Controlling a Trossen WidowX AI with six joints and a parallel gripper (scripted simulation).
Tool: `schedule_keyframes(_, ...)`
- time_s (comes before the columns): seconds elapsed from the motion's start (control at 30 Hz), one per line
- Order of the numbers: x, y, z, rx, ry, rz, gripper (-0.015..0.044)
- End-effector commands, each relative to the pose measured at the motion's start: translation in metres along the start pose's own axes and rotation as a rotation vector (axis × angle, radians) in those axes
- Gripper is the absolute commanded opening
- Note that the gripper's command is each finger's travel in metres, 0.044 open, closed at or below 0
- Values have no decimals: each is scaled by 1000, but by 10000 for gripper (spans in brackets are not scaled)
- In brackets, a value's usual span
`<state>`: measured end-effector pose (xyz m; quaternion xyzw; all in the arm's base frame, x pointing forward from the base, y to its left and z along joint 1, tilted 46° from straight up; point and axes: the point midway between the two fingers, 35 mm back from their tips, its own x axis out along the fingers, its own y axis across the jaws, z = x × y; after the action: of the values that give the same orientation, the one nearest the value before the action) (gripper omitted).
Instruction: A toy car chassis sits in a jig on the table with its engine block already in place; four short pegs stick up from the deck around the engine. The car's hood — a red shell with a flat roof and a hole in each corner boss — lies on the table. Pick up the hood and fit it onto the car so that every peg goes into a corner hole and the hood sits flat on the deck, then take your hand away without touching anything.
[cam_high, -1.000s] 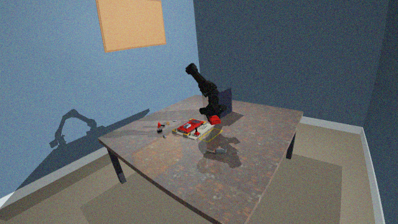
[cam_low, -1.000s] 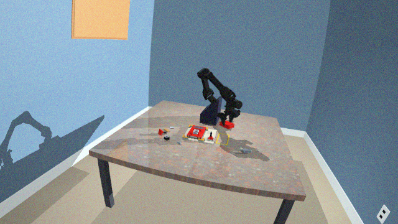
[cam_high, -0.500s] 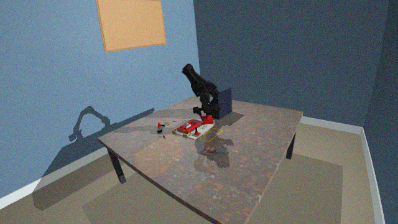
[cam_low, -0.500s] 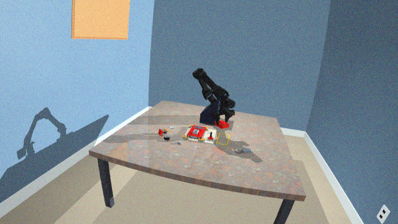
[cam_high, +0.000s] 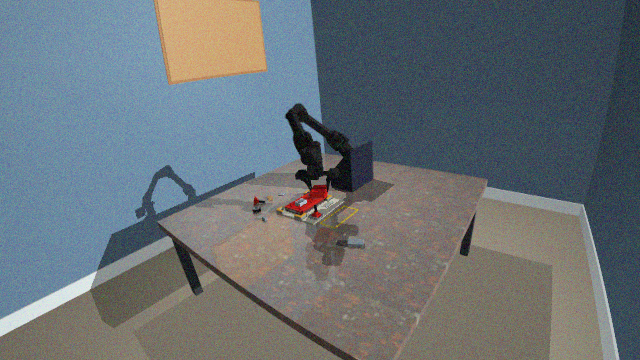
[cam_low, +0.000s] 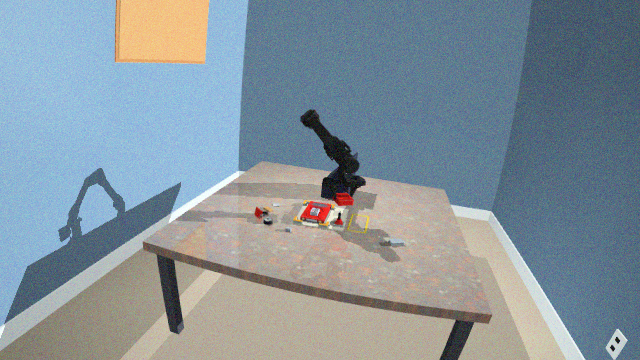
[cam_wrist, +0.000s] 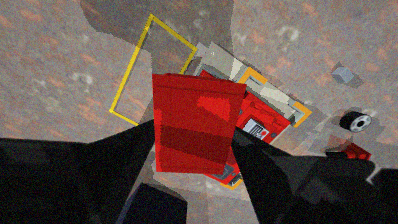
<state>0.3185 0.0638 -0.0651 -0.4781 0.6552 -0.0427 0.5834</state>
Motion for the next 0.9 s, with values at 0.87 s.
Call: schedule_keyframes(0.87,1,-108,-47,472,18,-35,0)
